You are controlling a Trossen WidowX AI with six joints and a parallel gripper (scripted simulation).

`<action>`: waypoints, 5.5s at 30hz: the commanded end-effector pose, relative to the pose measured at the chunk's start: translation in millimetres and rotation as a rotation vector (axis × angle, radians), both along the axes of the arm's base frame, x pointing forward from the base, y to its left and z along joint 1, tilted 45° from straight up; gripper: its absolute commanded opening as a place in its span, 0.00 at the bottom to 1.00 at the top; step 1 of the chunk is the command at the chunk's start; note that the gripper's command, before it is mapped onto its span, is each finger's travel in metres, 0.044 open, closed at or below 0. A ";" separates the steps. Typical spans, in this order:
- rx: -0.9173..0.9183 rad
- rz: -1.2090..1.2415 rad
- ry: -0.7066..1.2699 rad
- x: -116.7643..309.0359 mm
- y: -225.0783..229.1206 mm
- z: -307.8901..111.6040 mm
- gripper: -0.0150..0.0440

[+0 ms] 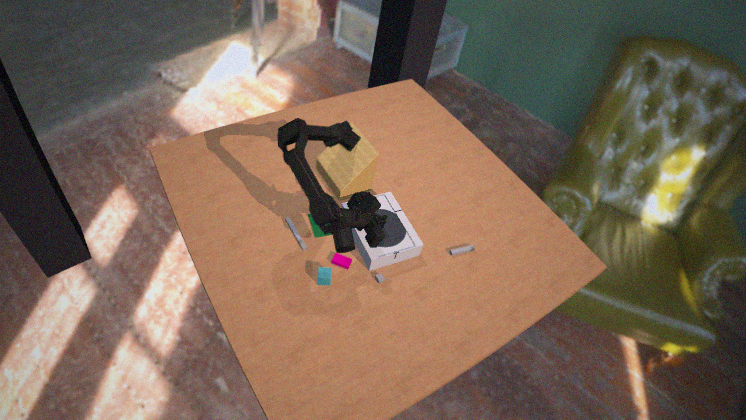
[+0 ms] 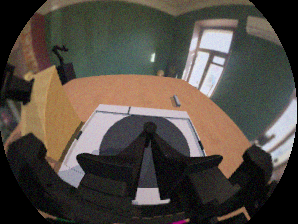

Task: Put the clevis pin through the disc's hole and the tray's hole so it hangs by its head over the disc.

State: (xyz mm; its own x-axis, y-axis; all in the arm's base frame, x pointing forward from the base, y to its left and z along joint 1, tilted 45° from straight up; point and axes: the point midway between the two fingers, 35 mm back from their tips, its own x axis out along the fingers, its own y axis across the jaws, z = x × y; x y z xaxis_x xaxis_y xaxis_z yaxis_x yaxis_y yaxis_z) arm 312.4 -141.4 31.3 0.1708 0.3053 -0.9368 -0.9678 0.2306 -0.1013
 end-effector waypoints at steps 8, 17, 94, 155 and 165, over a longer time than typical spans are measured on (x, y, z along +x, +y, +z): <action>0.004 0.002 0.002 -4.3 -0.1 -0.1 0.25; 0.004 0.002 0.002 -6.1 -0.3 0.3 0.25; 0.004 0.002 0.003 -20.9 -0.1 1.9 0.25; 0.004 0.002 0.004 -32.8 3.0 0.2 0.25; 0.004 0.002 0.004 -34.5 3.5 -0.1 0.25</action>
State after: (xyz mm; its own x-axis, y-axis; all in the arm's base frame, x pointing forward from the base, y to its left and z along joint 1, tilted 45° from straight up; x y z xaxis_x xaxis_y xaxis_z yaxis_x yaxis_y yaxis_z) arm 280.2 -138.4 32.5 0.1712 0.3092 -0.9355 -0.9675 0.2323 -0.1002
